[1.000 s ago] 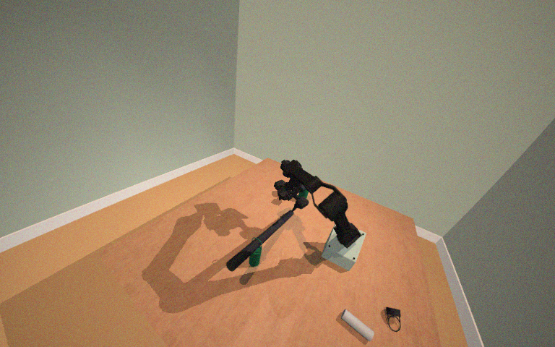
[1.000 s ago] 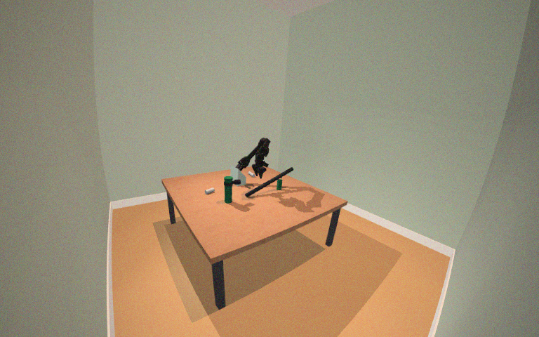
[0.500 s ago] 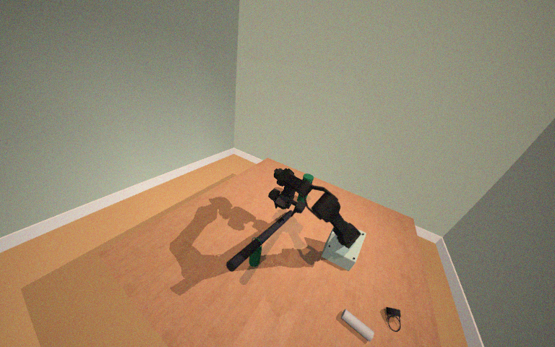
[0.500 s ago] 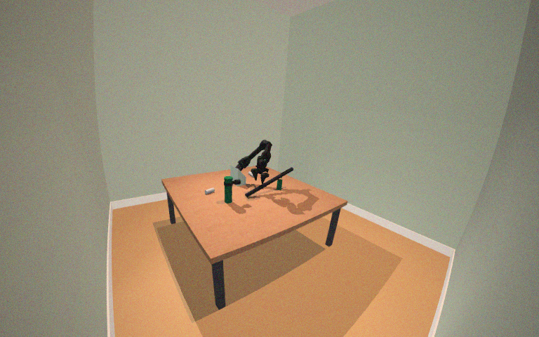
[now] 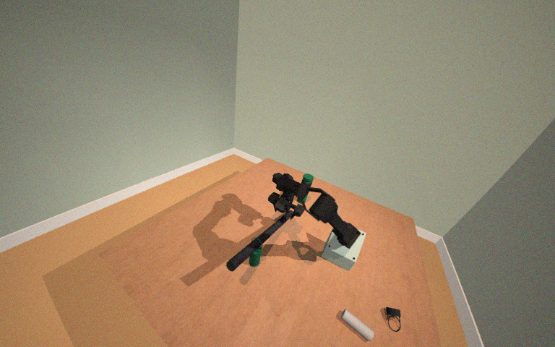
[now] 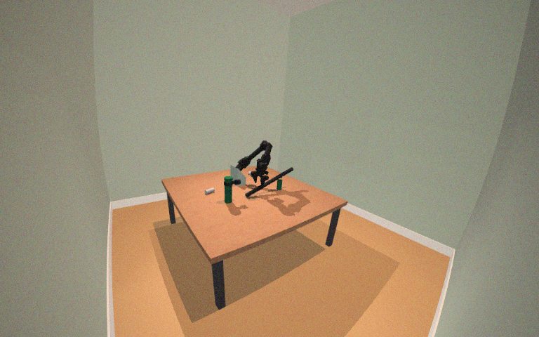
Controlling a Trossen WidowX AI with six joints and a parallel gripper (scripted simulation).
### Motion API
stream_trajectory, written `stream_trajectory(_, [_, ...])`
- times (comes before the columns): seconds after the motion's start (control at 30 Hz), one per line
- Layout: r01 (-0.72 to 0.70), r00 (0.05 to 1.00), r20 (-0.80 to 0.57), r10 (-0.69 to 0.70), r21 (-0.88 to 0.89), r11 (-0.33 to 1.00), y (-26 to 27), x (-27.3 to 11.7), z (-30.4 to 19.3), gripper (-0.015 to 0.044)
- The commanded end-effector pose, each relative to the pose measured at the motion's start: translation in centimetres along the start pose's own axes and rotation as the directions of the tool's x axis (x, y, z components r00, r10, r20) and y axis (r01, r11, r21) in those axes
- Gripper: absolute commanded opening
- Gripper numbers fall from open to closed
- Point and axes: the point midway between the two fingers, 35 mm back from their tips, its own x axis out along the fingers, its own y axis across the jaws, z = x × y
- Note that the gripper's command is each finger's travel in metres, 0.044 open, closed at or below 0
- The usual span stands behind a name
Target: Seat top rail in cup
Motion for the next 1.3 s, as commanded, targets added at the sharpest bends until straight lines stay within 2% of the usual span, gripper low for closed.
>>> stream_trajectory(0.0, [-0.009, 1.000, 0.007, 0.009, 0.013, 1.000, 0.3, 0.8, -0.1, 0.0440])
stream_trajectory(1.23, [-0.009, 1.000, 0.010, 0.009, 0.013, 1.000, 0.4, 6.2, 0.0, 0.0440])
stream_trajectory(1.27, [-0.009, 1.000, 0.010, 0.009, 0.013, 1.000, 0.4, 6.2, 0.0, 0.0414])
